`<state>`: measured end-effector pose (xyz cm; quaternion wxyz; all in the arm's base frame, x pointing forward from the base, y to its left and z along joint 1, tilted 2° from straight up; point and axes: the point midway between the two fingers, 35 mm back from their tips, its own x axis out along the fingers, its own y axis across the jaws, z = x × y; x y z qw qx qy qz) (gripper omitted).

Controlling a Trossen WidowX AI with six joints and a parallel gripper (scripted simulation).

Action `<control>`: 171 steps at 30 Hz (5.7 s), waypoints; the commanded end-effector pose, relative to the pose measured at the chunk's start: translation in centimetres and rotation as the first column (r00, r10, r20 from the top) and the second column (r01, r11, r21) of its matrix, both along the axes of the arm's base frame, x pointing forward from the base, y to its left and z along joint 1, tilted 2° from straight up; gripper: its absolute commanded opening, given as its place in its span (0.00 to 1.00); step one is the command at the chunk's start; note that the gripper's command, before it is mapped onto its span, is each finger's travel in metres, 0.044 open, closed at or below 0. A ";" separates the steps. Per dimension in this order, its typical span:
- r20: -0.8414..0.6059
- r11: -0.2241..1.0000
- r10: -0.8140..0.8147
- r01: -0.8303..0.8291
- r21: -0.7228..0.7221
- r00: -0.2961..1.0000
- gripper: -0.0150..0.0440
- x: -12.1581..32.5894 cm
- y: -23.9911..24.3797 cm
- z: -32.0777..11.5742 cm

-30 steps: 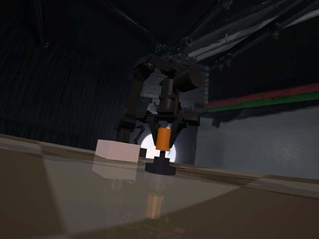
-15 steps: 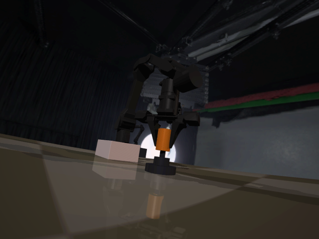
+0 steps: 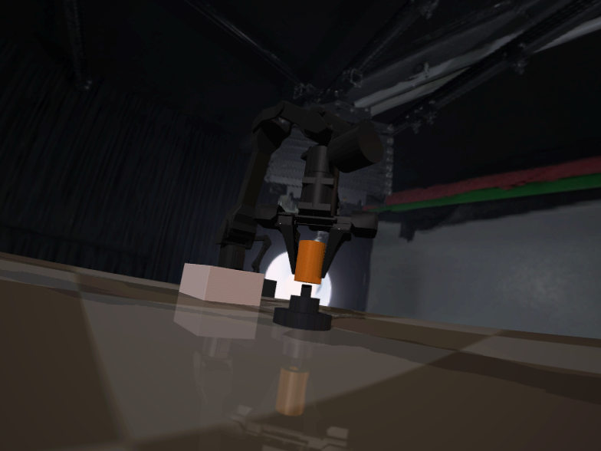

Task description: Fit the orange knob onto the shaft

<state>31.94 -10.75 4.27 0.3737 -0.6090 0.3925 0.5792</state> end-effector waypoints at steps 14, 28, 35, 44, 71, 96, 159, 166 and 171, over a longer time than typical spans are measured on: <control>0.001 0.999 0.043 -0.043 -0.002 0.999 0.25 -0.1 0.0 -0.3; 0.001 0.999 0.043 -0.043 -0.002 0.999 0.25 0.1 0.0 -0.2; -0.001 0.995 0.096 -0.096 -0.003 0.995 0.25 0.2 0.0 0.2; -0.009 0.968 0.249 -0.249 -0.005 0.968 0.25 0.1 0.0 0.0; -0.009 0.968 0.249 -0.249 -0.005 0.968 0.25 -0.1 0.0 0.1; -0.020 0.895 0.445 -0.445 -0.007 0.895 0.25 0.0 0.0 -0.3; -0.004 0.989 0.147 -0.147 -0.004 0.989 0.25 -0.2 0.0 0.2; 0.017 0.942 -0.334 0.334 0.010 0.942 0.25 0.0 -0.1 0.1; 0.027 0.771 -0.636 0.636 0.025 0.771 0.25 0.2 -0.1 -0.1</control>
